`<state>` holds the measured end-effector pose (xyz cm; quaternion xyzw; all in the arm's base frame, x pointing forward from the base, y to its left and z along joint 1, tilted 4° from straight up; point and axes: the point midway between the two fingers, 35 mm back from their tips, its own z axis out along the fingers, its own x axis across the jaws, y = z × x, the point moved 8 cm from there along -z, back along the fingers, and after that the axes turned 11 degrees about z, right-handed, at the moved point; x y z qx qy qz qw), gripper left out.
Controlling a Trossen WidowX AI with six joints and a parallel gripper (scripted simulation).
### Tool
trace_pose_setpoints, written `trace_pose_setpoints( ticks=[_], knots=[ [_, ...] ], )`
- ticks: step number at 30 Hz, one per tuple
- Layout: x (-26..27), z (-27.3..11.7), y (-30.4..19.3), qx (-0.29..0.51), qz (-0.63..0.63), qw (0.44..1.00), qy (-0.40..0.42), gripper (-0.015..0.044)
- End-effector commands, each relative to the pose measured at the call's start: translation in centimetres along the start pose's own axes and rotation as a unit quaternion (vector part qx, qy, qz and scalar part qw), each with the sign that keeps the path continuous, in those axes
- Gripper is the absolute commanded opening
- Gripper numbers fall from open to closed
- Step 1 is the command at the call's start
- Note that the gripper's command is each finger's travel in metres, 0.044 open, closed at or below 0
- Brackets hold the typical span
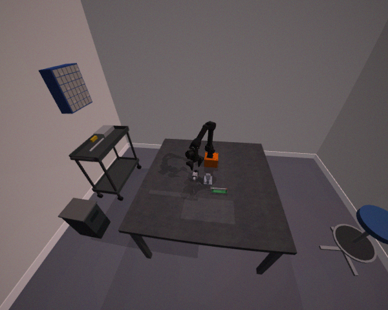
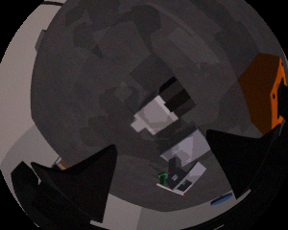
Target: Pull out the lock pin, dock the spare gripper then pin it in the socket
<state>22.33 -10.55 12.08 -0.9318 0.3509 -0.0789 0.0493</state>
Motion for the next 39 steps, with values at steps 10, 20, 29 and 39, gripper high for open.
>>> trace_pose_setpoints(
  ticks=[10, 20, 29, 39],
  knots=[
    [-1.6, -0.6, 1.6, 0.011, -0.622, 0.762, 0.181, 0.044],
    [-2.3, -1.1, 2.1, -0.073, -0.815, 0.519, 0.247, 0.044],
    [-2.4, -1.1, 2.2, -0.099, -0.85, 0.45, 0.253, 0.044],
    [-2.4, -1.1, 2.2, -0.099, -0.85, 0.45, 0.253, 0.044]
  ],
)
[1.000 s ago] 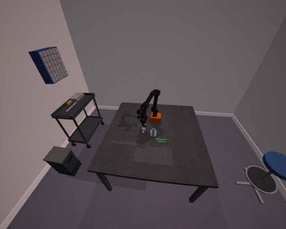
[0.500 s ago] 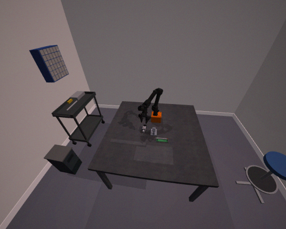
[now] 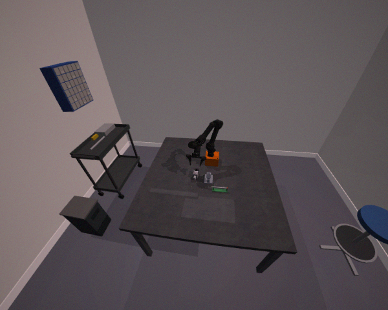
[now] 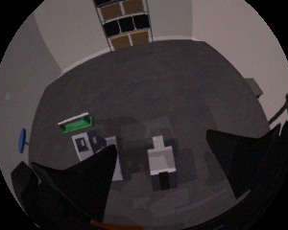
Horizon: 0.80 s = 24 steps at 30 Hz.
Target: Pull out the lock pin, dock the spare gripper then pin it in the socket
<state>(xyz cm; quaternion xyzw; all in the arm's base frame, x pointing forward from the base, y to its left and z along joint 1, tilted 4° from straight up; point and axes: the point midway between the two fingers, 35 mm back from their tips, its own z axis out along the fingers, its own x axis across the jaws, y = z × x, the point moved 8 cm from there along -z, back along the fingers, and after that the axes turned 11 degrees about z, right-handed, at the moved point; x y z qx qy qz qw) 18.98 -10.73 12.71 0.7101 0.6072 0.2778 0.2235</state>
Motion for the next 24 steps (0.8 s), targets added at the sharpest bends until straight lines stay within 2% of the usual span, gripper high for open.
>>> trace_pose_setpoints(
  ticks=[1, 16, 24],
  knots=[
    [0.0, 0.1, -0.2, -0.002, -0.01, 1.0, 0.003, 0.044],
    [-1.0, 4.7, -4.5, -0.001, -0.01, 1.0, 0.003, 0.044],
    [-1.2, 5.4, -5.0, -0.001, -0.01, 1.0, 0.003, 0.044]
  ],
)
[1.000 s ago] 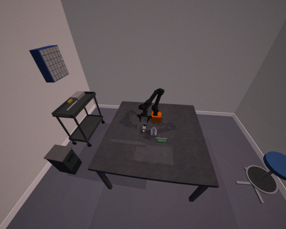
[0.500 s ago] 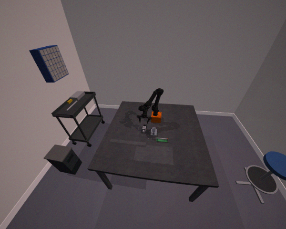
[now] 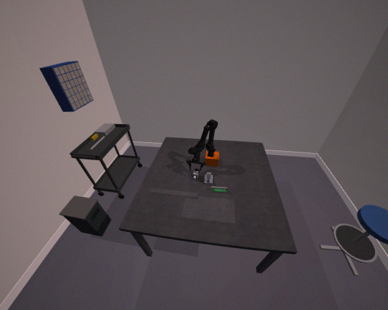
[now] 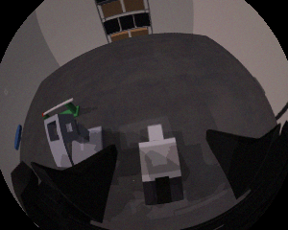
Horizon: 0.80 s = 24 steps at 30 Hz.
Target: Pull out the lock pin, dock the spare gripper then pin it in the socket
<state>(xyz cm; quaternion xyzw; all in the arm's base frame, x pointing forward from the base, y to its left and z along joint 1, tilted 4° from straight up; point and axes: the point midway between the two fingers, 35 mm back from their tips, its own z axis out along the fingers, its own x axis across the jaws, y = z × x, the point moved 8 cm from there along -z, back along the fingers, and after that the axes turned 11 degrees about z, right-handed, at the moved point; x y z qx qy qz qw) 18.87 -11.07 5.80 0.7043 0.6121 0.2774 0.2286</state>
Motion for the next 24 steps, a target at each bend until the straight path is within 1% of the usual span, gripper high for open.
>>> trace_pose_setpoints(
  ticks=[1, 24],
  knots=[
    [0.0, 0.5, -0.6, 0.002, -0.001, 1.0, 0.003, 0.044],
    [-0.5, 3.2, -3.3, 0.002, -0.001, 1.0, 0.004, 0.044]
  ],
)
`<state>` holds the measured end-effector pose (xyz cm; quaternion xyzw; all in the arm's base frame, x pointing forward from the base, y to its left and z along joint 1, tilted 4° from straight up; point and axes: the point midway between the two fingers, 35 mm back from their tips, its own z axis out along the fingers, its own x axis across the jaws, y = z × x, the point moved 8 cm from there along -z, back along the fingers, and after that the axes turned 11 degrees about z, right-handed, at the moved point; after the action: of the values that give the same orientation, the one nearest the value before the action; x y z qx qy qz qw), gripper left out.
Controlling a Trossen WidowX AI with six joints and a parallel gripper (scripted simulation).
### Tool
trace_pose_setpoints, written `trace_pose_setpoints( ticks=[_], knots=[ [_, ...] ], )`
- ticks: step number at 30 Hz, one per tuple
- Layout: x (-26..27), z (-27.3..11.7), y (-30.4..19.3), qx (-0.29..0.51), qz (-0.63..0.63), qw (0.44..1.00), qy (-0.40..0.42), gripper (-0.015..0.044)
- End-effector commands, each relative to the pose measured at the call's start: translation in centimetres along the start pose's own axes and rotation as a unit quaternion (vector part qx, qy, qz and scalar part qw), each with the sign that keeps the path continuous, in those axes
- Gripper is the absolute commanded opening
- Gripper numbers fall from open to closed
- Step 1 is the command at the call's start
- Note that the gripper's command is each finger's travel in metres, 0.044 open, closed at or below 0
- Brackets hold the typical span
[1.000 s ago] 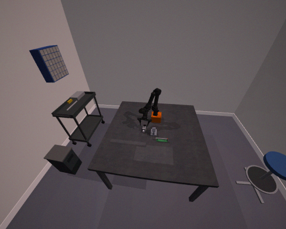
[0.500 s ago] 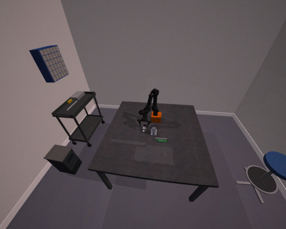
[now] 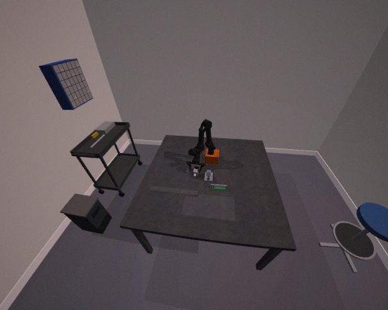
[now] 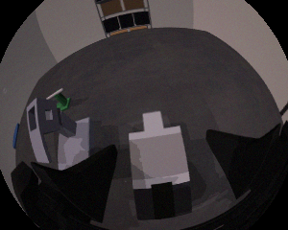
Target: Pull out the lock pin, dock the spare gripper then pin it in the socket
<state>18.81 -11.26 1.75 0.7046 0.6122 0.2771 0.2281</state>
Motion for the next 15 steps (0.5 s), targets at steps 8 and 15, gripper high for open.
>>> trace_pose_setpoints(
  ticks=[8, 15],
  knots=[
    [0.1, 0.9, -1.6, 0.002, -0.001, 1.0, 0.004, 0.044],
    [0.2, 1.4, -2.4, 0.002, -0.001, 1.0, 0.004, 0.044]
  ],
)
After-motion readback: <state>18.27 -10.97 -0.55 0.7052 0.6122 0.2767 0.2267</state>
